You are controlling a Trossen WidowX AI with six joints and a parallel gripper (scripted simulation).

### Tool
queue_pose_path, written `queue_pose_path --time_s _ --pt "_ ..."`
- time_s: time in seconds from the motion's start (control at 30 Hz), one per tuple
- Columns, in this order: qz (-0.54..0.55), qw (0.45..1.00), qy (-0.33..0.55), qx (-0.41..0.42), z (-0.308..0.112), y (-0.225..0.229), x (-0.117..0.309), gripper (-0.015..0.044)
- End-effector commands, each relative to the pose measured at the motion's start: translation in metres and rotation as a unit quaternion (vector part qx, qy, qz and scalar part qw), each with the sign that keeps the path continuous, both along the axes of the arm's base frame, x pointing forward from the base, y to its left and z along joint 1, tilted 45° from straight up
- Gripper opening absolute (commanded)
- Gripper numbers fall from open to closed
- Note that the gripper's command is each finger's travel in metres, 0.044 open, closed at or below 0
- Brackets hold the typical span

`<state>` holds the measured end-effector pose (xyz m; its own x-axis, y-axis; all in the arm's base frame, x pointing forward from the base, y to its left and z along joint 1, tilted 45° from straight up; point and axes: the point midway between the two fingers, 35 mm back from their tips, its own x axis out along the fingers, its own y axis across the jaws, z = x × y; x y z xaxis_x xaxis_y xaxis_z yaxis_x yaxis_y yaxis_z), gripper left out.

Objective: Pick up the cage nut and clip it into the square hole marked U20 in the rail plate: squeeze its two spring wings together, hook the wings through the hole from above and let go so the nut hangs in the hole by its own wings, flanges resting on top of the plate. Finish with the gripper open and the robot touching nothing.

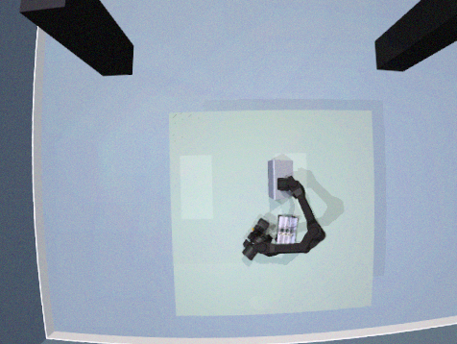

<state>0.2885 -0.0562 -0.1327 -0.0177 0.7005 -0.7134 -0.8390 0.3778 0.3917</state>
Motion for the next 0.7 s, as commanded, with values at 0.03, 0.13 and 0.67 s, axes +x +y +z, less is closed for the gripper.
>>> queue_pose_path --time_s 0.03,0.13,0.67 --pt "0.0 1.0 0.0 0.0 0.0 0.0 0.0 0.0041" --pt "0.0 1.0 0.0 0.0 0.0 0.0 0.0 0.0029" --pt "0.0 1.0 0.0 0.0 0.0 0.0 0.0 0.0029"
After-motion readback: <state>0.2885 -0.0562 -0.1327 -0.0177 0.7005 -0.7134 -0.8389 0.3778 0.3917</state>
